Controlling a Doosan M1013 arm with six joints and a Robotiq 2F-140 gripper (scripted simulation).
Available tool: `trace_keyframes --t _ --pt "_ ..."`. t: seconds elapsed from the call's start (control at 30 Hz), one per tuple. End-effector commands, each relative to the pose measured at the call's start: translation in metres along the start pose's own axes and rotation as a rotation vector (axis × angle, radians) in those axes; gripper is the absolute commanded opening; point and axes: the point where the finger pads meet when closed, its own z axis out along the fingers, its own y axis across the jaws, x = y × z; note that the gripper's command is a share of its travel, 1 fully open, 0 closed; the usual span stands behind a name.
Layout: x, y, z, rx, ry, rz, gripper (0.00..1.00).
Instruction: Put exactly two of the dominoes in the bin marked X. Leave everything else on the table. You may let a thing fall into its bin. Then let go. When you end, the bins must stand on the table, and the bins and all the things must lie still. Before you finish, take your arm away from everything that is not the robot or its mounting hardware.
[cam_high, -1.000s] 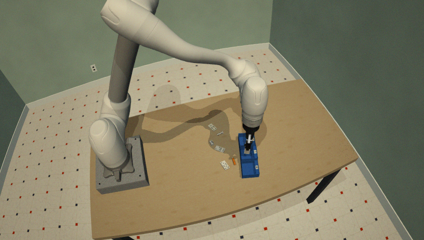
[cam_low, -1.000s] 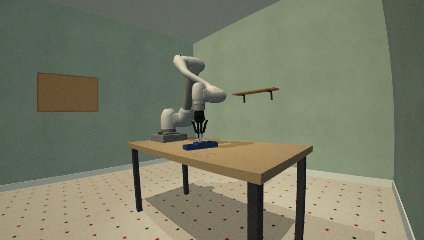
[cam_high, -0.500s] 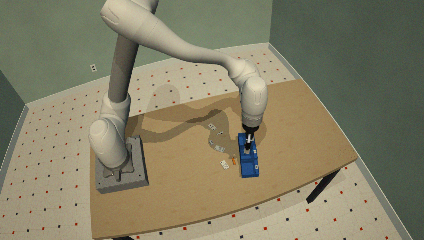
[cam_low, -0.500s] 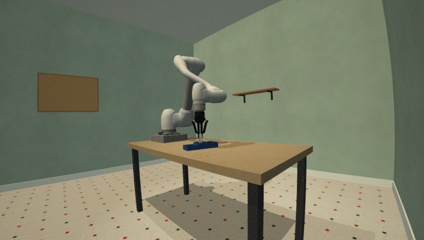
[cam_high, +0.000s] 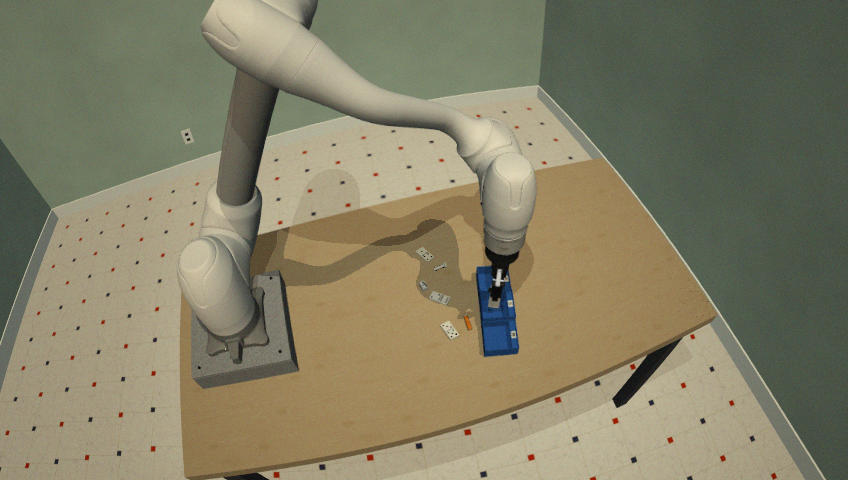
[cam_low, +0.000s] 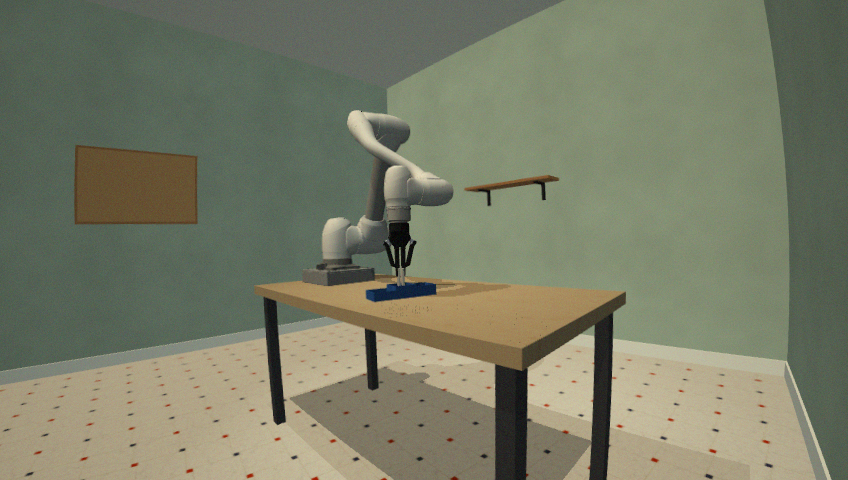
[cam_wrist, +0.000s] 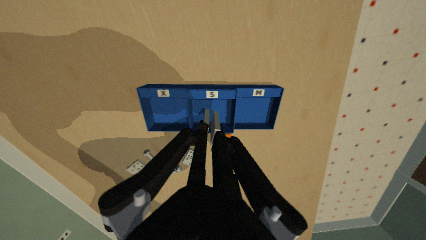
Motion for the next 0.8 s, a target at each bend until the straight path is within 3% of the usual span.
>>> trace_keyframes --t 0.0,0.23,0.5,0.77 --pt "0.003 -0.002 -0.006 0.001 0.005 0.001 0.05" --pt "0.003 -0.002 -0.006 0.001 0.005 0.001 0.05" --pt "0.003 -0.002 -0.035 0.001 0.005 0.001 0.05" --pt "0.003 -0.002 -0.035 0.001 0.005 0.001 0.05"
